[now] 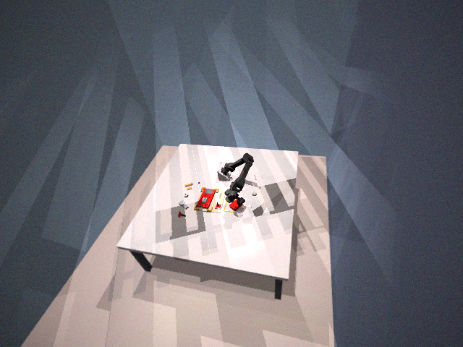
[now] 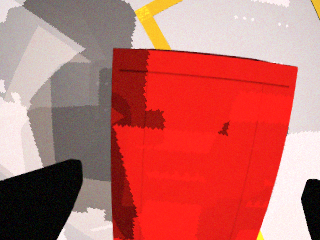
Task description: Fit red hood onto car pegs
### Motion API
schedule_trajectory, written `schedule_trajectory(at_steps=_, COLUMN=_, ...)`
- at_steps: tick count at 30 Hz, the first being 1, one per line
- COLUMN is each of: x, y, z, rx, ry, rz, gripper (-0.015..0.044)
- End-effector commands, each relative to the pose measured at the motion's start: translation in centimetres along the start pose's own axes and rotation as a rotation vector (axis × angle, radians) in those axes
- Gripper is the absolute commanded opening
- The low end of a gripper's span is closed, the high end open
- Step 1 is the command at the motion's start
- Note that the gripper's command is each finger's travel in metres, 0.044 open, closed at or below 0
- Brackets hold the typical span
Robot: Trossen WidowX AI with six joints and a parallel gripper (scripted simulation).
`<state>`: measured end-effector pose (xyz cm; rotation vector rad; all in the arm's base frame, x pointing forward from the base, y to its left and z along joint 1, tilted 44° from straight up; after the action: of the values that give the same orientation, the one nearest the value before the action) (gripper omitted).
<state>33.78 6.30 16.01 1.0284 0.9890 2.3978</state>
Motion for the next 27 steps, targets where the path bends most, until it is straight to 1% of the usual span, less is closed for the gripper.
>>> schedule_trajectory(at_steps=1, x=0.1, y=-0.4, z=0.0, rx=-0.001, ry=-0.004, rz=0.006, gripper=0.0440)
schedule_trajectory(at_steps=27, x=0.1, y=-1.6, z=0.0, rx=-0.002, ry=-0.004, rz=0.006, gripper=0.0440)
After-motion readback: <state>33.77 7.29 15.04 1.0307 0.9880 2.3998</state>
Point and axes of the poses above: the point midway between the two fingers, 35 mm back from their tips, its own y axis back along the fingers, its own z axis across the jaws, x = y × z, the point moved 6 cm from there along y, back along the fingers, and after that the axes turned 11 degrees about -y, right-handed, at the moved point
